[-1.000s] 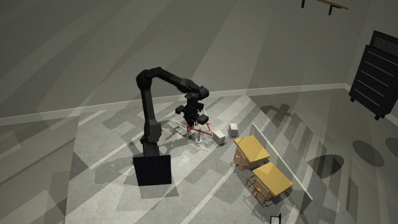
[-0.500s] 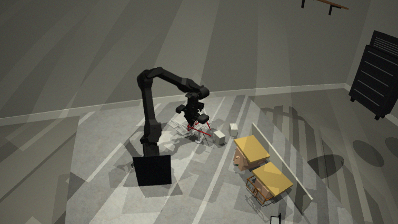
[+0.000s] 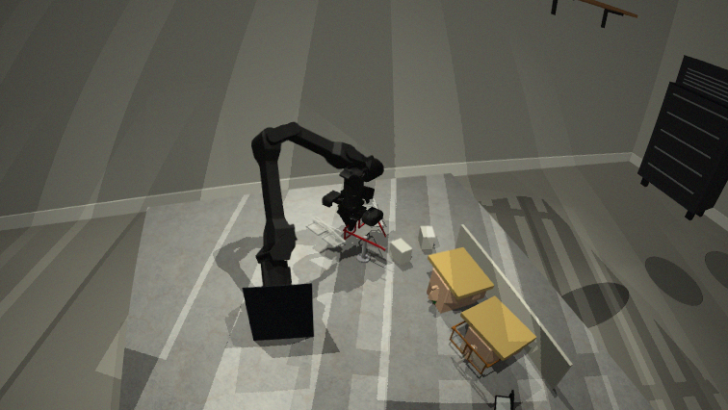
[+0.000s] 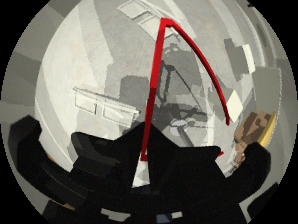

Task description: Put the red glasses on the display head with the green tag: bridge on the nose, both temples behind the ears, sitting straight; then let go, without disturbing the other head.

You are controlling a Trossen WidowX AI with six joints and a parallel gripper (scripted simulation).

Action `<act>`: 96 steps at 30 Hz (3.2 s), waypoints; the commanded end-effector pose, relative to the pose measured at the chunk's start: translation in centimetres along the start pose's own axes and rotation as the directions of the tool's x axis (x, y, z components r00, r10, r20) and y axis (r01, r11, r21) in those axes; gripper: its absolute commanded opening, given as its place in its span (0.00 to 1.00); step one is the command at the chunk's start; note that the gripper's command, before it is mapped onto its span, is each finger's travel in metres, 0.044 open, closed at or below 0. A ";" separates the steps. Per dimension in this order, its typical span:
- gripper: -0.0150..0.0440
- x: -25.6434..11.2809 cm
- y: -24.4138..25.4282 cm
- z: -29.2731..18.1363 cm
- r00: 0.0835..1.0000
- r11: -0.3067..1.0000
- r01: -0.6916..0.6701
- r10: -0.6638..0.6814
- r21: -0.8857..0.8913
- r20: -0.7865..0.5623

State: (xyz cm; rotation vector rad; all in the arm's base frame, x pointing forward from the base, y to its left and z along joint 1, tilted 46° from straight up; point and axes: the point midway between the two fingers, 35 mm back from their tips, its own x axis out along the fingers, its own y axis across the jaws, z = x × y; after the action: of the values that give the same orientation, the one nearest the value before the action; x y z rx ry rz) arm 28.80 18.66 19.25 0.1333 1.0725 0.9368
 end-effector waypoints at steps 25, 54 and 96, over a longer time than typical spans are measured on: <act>0.25 0.0 0.0 -0.8 1.000 1.000 0.002 -0.002 0.003 0.001; 0.25 -6.0 -0.2 -3.6 1.000 0.960 0.005 -0.005 0.279 -0.003; 0.25 0.0 0.4 -5.9 1.000 0.864 0.002 -0.002 0.504 -0.001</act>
State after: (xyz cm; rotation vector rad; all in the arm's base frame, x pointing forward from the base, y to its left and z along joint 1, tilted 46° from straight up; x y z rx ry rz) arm 24.22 16.79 16.37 0.5654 1.3007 0.6371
